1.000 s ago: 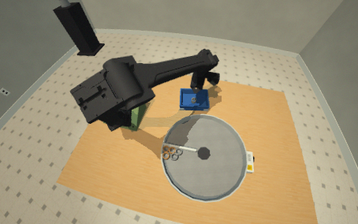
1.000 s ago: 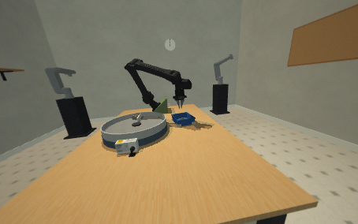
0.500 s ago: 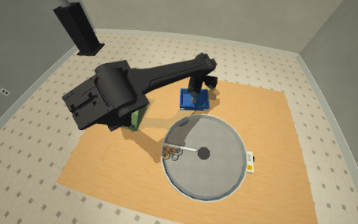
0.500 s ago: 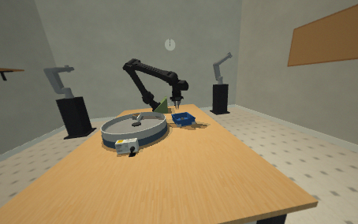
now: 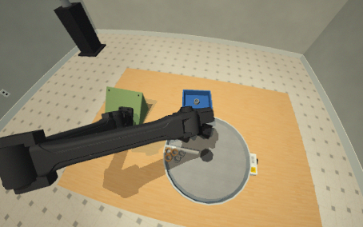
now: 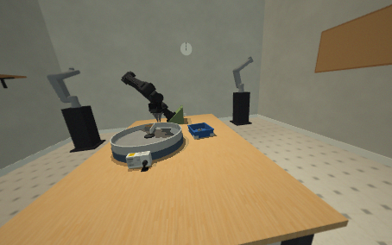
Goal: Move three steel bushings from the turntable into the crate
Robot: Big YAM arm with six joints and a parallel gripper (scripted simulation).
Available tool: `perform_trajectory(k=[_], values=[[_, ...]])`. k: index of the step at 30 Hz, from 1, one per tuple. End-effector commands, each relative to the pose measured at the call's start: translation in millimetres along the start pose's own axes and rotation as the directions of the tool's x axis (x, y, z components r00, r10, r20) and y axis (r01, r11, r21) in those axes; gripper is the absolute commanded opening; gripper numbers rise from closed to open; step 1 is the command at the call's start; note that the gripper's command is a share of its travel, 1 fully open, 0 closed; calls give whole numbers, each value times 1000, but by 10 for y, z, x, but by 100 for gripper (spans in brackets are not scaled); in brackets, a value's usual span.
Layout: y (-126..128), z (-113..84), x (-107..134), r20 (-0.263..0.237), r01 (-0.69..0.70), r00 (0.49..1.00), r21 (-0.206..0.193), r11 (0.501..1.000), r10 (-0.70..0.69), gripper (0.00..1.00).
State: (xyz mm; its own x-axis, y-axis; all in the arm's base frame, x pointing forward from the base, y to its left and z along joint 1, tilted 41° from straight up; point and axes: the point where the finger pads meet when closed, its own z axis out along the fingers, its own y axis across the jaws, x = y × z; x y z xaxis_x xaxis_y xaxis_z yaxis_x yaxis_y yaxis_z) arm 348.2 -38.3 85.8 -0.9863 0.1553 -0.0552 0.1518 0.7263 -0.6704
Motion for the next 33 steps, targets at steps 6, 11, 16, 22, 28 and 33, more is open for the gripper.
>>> perform_trajectory(k=[6, 11, 16, 22, 28, 33], values=[[-1209, -110, -98, 32, 75, 997, -27, 997, -75, 13], [-1012, -38, -27, 15, 133, 991, -23, 991, -132, 13], [-1206, -97, -94, 33, 75, 997, -24, 997, -74, 13], [-1103, -103, -107, 31, 107, 994, -22, 994, -106, 13], [-1130, -125, -104, 38, 99, 994, -23, 995, -98, 13], [-1130, -125, -104, 38, 99, 994, -23, 995, -98, 13]])
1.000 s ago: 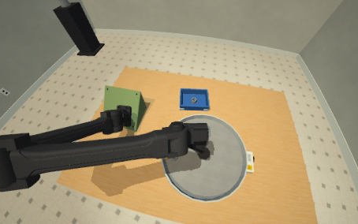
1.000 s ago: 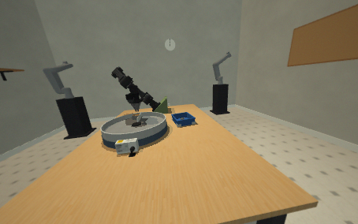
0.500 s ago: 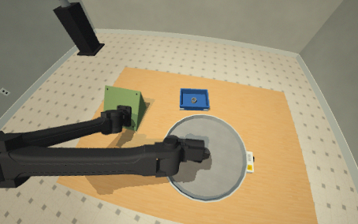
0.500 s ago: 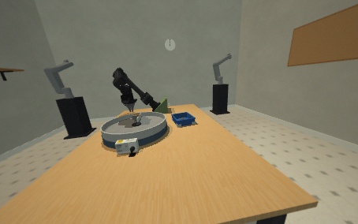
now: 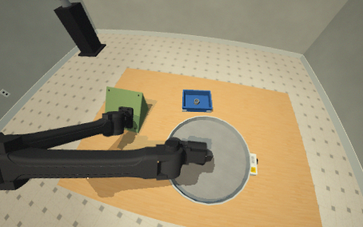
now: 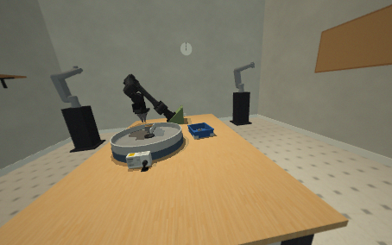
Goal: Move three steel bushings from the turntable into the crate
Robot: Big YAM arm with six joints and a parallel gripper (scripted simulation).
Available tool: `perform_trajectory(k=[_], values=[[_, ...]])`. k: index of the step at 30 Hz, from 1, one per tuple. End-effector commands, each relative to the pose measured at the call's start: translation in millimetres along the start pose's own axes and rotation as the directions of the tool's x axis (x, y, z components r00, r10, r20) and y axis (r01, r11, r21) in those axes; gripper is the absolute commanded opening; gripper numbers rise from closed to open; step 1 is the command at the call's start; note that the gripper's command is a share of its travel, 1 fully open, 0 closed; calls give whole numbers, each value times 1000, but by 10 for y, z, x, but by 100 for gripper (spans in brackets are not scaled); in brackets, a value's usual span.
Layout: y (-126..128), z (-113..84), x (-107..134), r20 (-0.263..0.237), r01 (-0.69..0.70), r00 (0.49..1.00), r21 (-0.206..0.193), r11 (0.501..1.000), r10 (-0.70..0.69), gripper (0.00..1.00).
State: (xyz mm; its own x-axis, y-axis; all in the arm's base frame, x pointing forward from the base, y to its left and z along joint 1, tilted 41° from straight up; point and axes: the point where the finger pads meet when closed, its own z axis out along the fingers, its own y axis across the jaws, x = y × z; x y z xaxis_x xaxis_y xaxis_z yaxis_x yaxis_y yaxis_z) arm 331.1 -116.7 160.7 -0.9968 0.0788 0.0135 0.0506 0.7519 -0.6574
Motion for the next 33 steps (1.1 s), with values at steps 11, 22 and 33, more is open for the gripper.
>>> perform_trajectory(k=[11, 22, 33], values=[[-40, -107, -106, 37, -4, 999, -3, 1000, 5, 13], [-51, -123, -164, 41, -9, 999, -3, 1000, 9, 13], [-51, -123, -164, 41, -9, 999, -3, 1000, 9, 13]])
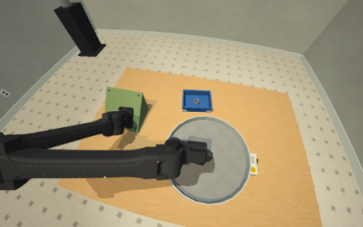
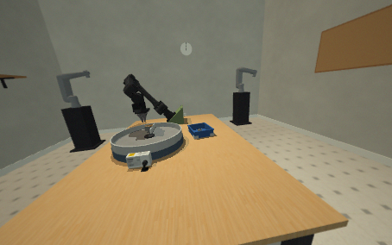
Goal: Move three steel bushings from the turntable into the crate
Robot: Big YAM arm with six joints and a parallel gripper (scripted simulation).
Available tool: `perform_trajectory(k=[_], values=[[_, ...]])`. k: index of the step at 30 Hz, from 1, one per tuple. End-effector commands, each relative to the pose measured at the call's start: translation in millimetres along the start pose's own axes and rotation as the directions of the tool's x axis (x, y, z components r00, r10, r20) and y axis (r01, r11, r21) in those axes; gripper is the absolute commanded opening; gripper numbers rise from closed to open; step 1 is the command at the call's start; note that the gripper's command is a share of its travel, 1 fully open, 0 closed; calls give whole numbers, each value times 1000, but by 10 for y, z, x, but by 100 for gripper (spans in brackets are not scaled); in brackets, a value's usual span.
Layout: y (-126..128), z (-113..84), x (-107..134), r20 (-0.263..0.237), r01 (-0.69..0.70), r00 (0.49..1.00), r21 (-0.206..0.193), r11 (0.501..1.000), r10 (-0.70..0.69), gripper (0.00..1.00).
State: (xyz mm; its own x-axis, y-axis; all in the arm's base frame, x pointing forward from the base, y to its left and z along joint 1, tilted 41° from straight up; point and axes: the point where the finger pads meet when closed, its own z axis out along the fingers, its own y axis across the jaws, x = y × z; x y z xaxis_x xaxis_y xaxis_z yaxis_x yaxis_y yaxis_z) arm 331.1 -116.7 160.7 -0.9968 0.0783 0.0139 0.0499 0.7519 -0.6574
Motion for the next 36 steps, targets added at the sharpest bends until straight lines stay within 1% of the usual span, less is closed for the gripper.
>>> perform_trajectory(k=[1, 21, 28, 29, 36], values=[[-52, -123, -164, 41, -9, 999, -3, 1000, 9, 13], [-52, -123, -165, 41, -9, 999, -3, 1000, 9, 13], [-56, -130, -204, 43, -11, 999, -3, 1000, 11, 13], [-18, -77, -136, 29, 0, 1000, -2, 1000, 0, 13], [-23, -83, -135, 31, -1, 1000, -2, 1000, 1, 13]])
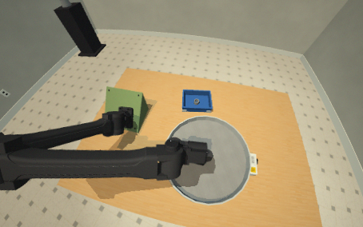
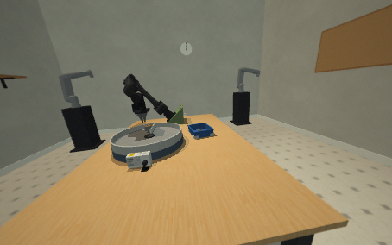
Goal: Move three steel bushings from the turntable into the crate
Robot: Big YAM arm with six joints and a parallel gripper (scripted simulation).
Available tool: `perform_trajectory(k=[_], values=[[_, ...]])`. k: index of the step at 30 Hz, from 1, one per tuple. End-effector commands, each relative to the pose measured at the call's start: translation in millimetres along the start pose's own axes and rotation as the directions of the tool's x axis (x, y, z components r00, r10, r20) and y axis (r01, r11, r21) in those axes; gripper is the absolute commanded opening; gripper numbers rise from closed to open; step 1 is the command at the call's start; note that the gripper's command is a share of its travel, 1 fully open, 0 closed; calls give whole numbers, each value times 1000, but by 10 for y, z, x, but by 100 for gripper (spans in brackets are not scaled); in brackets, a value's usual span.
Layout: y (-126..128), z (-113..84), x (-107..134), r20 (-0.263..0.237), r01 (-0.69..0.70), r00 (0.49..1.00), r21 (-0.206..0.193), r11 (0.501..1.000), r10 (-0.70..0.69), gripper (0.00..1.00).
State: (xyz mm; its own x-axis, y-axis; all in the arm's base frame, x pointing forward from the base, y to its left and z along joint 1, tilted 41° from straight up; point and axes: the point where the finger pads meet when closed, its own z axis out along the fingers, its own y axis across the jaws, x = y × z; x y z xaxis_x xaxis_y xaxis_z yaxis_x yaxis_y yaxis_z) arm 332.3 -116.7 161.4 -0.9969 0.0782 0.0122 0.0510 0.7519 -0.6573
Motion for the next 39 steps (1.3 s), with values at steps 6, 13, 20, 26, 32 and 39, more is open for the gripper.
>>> perform_trajectory(k=[6, 13, 20, 26, 32, 39], values=[[-19, -77, -123, 30, 0, 1000, -2, 1000, 0, 13], [-19, -77, -123, 30, 0, 1000, -2, 1000, 0, 13], [-19, -77, -123, 30, 0, 1000, -2, 1000, 0, 13], [-19, -77, -123, 30, 0, 1000, -2, 1000, 0, 13], [-1, 108, -19, -7, 5, 1000, 0, 1000, -5, 13], [2, 215, -76, 14, 5, 1000, 1, 1000, -5, 13]])
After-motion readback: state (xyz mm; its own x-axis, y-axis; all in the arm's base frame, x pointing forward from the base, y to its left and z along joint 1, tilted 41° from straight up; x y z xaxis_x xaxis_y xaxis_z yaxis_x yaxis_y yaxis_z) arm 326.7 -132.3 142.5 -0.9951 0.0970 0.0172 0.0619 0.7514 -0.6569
